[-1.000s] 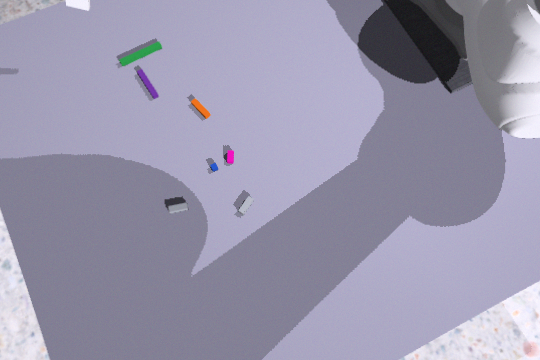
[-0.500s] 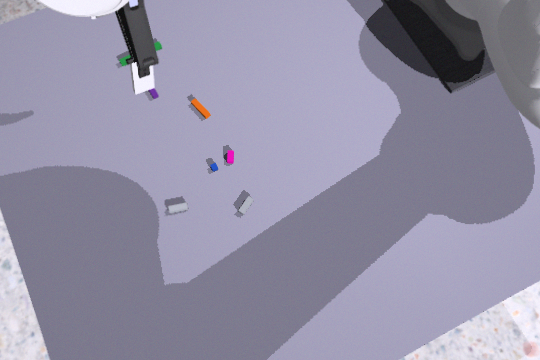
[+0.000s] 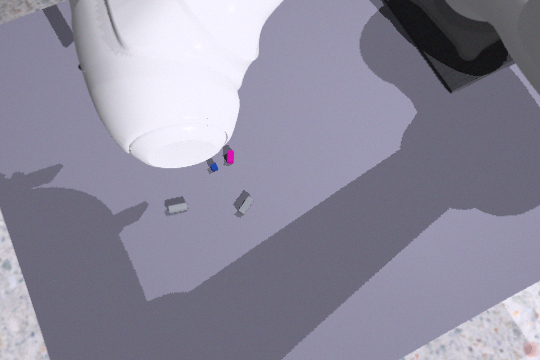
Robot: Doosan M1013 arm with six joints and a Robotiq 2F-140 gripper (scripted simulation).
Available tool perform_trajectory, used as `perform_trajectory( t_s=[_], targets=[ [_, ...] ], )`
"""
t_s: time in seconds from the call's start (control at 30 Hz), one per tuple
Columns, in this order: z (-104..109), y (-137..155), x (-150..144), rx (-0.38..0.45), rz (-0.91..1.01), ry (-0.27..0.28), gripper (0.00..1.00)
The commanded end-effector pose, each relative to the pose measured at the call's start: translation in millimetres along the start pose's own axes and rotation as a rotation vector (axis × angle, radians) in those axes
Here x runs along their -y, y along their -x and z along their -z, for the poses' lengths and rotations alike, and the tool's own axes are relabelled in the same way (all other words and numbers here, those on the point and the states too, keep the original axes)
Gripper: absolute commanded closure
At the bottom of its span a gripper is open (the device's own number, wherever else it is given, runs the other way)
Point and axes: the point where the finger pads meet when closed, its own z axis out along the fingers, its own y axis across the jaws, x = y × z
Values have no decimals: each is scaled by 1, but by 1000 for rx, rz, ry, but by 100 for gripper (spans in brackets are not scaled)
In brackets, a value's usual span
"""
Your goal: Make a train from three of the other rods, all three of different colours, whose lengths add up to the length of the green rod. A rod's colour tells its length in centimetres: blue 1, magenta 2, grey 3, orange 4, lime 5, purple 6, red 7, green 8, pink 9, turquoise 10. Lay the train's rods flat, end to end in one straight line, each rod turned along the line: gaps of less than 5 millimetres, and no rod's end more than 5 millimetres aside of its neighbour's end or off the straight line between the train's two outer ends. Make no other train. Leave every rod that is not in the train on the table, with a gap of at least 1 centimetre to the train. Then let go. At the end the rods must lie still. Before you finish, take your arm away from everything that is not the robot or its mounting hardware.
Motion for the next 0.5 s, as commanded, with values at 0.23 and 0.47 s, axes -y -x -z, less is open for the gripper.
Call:
perform_trajectory(
  t_s=[0.23, 0.47],
  targets=[
    [-42, 25, -56, -57, 437, 27, 0],
    [-69, 38, -98, -96, 742, 50, 0]
  ],
)
